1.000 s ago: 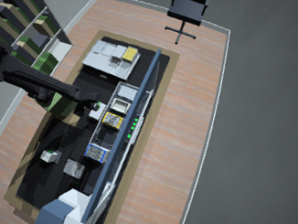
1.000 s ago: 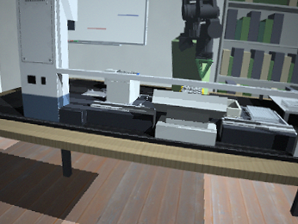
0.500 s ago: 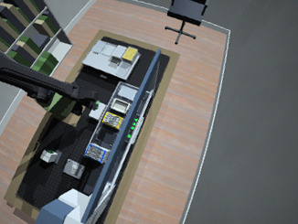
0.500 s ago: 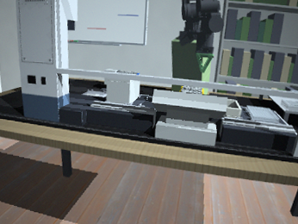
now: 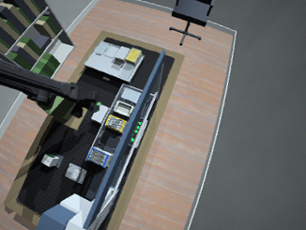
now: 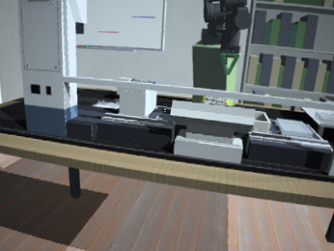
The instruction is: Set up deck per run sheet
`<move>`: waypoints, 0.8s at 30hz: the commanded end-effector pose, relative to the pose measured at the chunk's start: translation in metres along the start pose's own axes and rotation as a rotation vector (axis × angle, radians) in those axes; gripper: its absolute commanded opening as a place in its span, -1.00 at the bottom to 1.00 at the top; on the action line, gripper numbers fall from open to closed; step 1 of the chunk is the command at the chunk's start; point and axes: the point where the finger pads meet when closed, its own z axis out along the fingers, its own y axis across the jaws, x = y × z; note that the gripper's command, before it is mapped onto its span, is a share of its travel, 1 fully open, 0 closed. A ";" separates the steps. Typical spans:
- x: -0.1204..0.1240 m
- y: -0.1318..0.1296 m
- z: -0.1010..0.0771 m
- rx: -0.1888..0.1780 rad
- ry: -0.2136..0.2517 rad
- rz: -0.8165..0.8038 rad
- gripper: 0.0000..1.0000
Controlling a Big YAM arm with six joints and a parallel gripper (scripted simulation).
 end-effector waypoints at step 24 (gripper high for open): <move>0.009 0.023 -0.053 -0.050 0.017 0.008 1.00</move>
